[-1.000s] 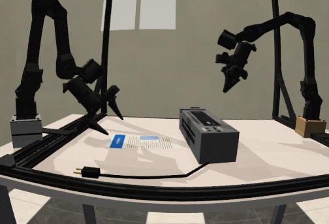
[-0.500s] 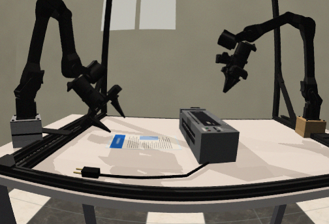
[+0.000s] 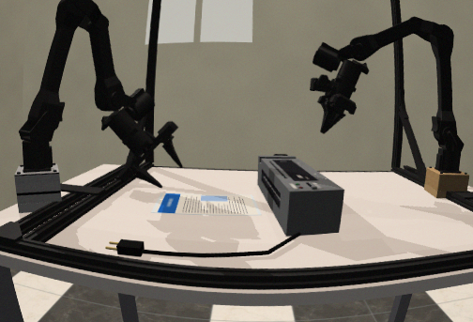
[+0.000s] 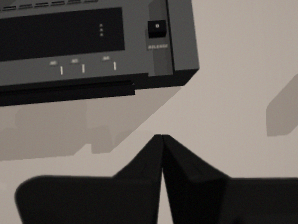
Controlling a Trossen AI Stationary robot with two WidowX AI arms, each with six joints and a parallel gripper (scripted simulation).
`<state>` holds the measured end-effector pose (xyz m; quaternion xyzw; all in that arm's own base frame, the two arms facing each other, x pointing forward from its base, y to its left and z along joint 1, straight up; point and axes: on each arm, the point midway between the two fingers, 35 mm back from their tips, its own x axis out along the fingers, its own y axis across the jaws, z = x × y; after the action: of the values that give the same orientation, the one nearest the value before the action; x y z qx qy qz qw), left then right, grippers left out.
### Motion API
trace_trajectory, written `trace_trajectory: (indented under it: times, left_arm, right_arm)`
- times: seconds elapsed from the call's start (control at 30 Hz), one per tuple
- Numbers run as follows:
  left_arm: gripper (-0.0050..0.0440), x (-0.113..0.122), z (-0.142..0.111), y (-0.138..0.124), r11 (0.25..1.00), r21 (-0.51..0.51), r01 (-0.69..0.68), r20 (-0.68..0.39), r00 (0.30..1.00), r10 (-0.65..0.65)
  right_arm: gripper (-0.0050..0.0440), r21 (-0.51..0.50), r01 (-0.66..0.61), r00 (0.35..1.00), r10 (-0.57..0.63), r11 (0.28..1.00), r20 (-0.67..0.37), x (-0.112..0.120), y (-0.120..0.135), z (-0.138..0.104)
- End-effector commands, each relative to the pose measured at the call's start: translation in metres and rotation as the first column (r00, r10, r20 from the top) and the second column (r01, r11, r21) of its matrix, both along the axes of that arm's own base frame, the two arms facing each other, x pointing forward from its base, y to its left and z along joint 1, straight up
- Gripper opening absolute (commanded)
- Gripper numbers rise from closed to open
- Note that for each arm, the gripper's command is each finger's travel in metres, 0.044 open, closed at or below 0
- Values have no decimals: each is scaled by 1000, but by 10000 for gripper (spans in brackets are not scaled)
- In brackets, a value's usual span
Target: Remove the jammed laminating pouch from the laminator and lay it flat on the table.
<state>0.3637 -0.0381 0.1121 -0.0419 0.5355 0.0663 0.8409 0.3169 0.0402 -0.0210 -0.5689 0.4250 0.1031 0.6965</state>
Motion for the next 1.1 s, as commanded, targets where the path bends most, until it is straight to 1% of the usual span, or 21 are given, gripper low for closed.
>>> trace_trajectory:
  times: [0.0,0.2,0.27,0.3,0.83,0.87,1.07]
  left_arm:
    - [-50,3,9,0,1000,-4,0,26,1000,0]
    - [-50,3,9,0,1000,-4,0,26,1000,0]
    - [-50,3,9,0,1000,-4,0,26,1000,0]
    - [-50,3,9,0,1000,-4,0,26,1000,0]
    - [-50,3,9,0,1000,-4,0,26,1000,0]
    - [-50,3,9,0,1000,-4,0,26,1000,0]
    - [-50,3,9,0,1000,-4,0,26,1000,0]
  right_arm:
    - [339,11,5,1000,-6,1000,25,14,12,7]
    - [339,13,10,1000,-10,1000,24,24,25,6]
    - [339,13,10,1000,-10,1000,24,24,25,6]
    - [339,13,2,1000,-3,1000,25,17,17,7]
    - [339,14,10,1000,-10,1000,25,24,25,7]
    - [339,14,5,1000,-5,1000,22,21,21,11]
    - [339,14,6,1000,-6,1000,23,27,18,34]
